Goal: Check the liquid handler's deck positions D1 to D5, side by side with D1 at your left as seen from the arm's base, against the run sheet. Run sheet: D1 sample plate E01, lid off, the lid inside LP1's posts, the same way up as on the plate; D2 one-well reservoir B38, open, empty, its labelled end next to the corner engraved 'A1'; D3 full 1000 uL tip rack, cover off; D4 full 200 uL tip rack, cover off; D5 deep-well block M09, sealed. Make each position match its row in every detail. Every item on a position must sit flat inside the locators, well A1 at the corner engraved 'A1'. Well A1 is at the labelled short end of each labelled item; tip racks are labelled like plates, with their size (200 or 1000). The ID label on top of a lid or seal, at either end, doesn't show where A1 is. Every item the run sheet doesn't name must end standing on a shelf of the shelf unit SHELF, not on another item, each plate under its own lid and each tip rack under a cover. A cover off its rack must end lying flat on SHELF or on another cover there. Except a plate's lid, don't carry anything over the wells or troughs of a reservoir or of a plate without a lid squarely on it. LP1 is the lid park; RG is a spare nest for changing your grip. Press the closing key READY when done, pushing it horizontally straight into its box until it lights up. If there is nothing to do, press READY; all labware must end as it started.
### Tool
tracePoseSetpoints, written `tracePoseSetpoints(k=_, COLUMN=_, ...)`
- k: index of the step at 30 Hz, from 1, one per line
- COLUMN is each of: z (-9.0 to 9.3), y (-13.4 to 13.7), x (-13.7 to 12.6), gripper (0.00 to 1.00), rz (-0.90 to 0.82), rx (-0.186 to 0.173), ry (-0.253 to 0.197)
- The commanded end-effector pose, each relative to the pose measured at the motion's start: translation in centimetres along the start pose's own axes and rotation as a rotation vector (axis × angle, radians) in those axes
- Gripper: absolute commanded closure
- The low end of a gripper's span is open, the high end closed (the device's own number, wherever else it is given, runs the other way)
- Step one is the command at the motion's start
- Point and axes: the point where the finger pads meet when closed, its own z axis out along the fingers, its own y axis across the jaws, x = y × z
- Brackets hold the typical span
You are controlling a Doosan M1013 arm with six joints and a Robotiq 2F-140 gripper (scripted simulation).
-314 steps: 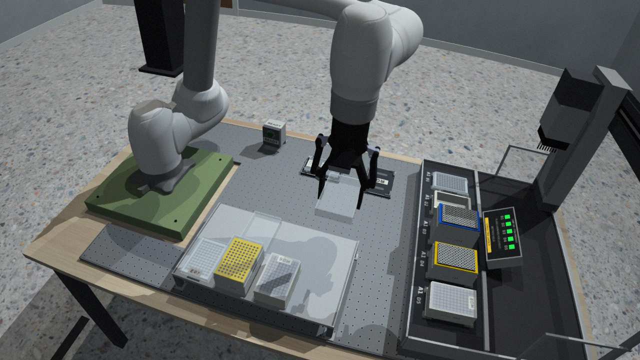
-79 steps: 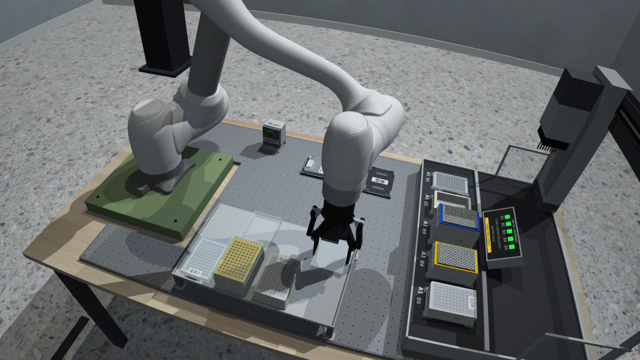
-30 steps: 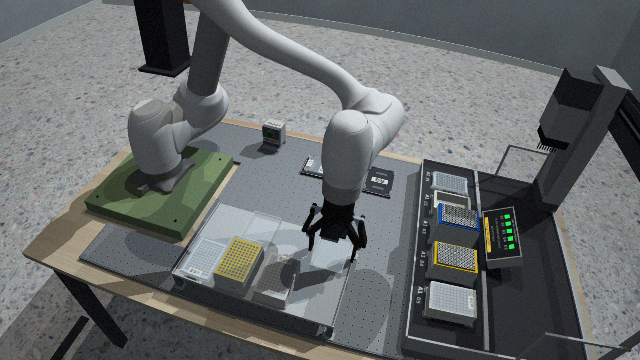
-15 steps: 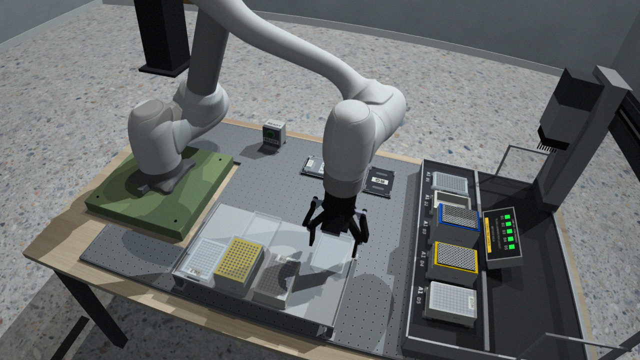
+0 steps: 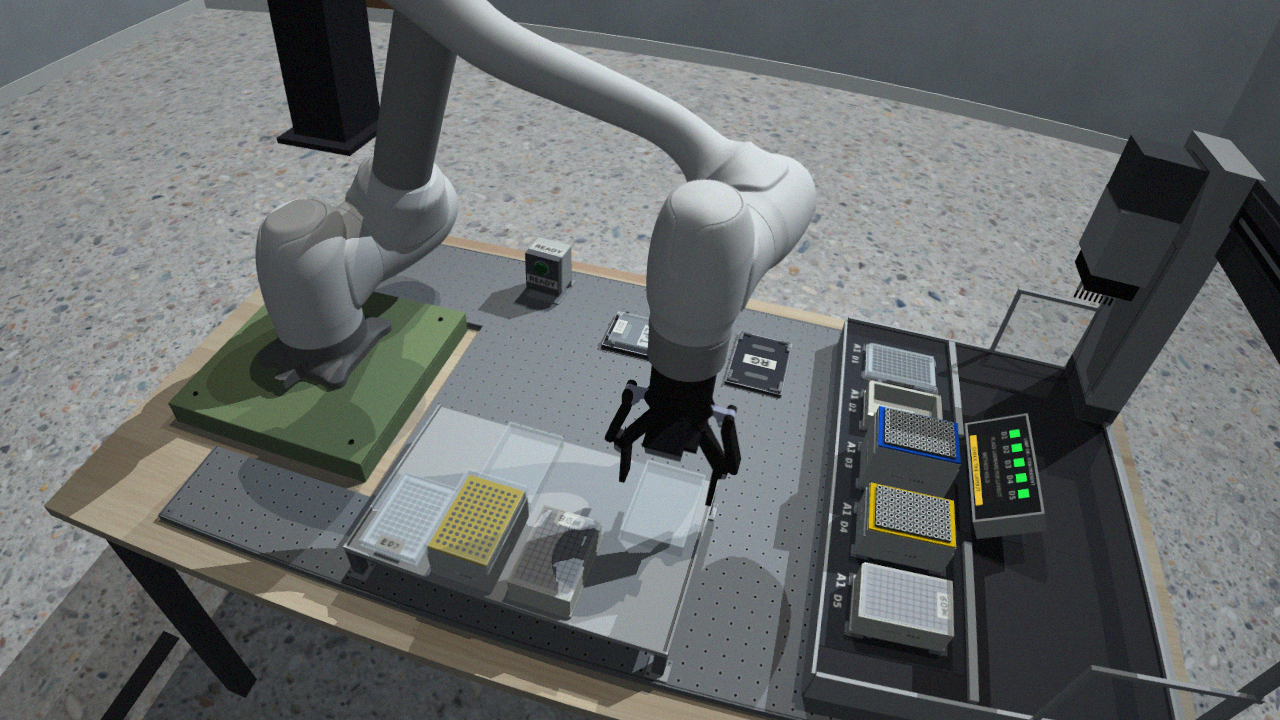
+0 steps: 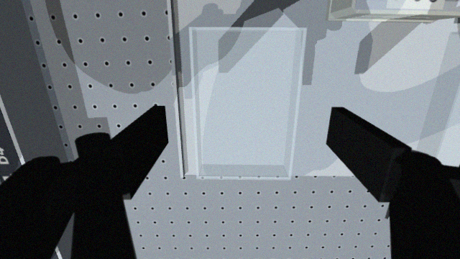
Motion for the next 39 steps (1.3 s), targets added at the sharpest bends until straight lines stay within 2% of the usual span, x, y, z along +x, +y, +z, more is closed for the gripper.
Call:
tracePoseSetpoints(k=1, z=-0.4, y=0.0, x=0.0, gripper=0.21, rz=0.0, rx=0.002, ry=0.0)
tracePoseSetpoints(k=39, z=-5.9, y=0.0, x=0.0, gripper=0.21, rz=0.0, rx=0.002, ry=0.0)
